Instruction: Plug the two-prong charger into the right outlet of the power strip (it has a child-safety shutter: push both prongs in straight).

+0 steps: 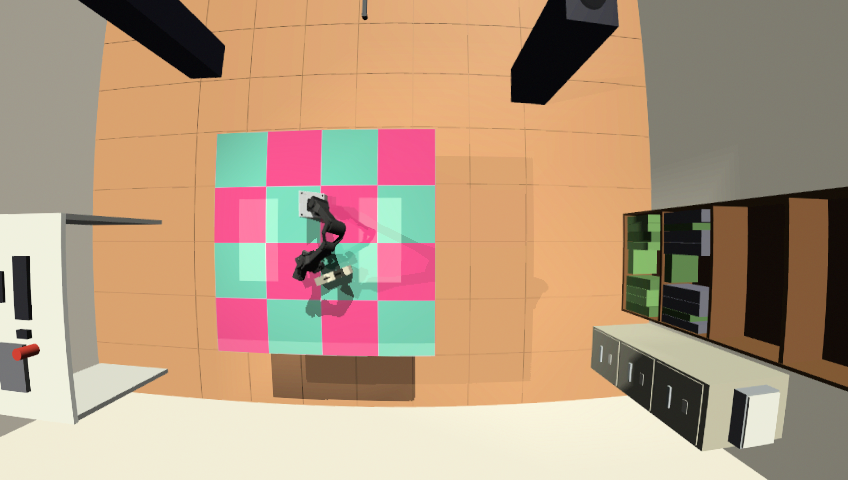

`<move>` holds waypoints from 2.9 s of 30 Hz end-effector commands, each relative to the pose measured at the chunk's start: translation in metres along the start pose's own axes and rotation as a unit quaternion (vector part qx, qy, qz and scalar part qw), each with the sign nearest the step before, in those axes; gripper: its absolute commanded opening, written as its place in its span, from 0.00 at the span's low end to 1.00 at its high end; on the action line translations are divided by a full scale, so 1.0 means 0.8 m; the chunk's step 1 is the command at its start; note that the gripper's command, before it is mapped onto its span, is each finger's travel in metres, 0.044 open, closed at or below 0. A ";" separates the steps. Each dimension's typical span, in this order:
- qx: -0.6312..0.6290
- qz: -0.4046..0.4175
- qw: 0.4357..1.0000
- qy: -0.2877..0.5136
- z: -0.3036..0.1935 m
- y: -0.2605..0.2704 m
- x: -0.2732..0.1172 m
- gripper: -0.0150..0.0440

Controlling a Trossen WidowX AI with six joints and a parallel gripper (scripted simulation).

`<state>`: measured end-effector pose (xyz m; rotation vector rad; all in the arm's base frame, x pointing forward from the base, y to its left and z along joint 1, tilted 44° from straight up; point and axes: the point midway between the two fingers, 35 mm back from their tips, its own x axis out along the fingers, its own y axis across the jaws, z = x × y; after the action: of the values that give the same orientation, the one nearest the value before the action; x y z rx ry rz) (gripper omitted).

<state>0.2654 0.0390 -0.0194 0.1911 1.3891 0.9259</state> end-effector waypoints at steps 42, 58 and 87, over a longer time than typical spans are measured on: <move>0.022 0.005 1.000 -0.003 0.074 0.001 0.009 0.25; 0.023 0.005 1.000 -0.003 0.084 0.002 0.009 0.25; 0.023 0.005 1.000 -0.003 0.090 0.003 0.009 0.25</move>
<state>0.3269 0.0720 -0.0079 0.2275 1.4052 0.9015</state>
